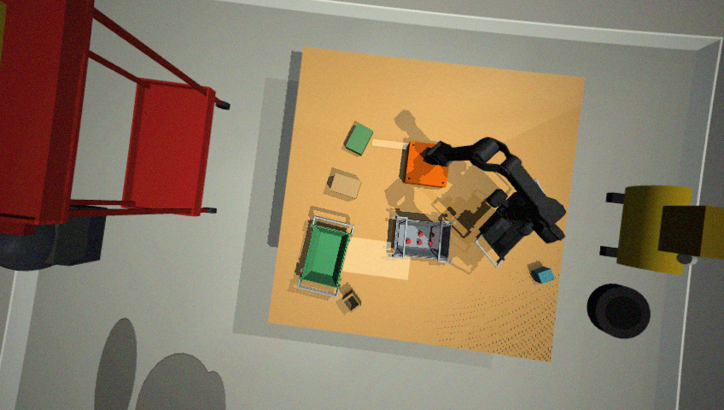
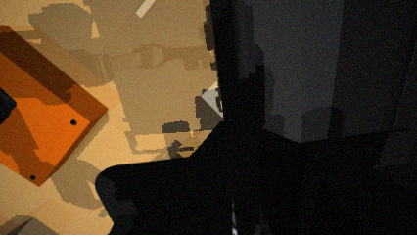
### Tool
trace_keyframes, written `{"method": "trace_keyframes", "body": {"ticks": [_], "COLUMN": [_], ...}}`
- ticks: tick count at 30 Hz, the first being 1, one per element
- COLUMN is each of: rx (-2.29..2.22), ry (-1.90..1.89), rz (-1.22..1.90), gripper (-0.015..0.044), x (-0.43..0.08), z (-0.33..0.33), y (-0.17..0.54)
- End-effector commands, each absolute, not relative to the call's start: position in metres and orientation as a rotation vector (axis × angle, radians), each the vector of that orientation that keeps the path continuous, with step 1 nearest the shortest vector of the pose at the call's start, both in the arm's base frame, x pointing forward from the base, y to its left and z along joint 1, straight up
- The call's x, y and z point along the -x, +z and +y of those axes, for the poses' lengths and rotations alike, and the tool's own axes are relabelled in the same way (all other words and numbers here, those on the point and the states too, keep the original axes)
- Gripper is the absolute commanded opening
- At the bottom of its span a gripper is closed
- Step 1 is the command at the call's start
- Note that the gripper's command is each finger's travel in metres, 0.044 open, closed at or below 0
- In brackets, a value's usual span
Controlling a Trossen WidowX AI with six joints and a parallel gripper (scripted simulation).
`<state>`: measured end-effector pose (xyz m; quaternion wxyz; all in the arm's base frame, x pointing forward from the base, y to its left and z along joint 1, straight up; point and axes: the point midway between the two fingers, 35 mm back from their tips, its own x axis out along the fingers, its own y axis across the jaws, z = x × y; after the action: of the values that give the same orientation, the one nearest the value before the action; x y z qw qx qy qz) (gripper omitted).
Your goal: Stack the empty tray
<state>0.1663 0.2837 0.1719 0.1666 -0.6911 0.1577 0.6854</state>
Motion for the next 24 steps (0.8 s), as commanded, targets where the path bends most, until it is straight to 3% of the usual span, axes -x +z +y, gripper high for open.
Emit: {"method": "trace_keyframes", "body": {"ticks": [1,24], "rx": [1.933,1.756], "ry": [1.906,1.724], "rz": [0.486,0.717], "gripper": [0.0,0.0], "x": [-0.181,-0.249], "z": [0.276,0.216], "y": [0.175,0.176]}}
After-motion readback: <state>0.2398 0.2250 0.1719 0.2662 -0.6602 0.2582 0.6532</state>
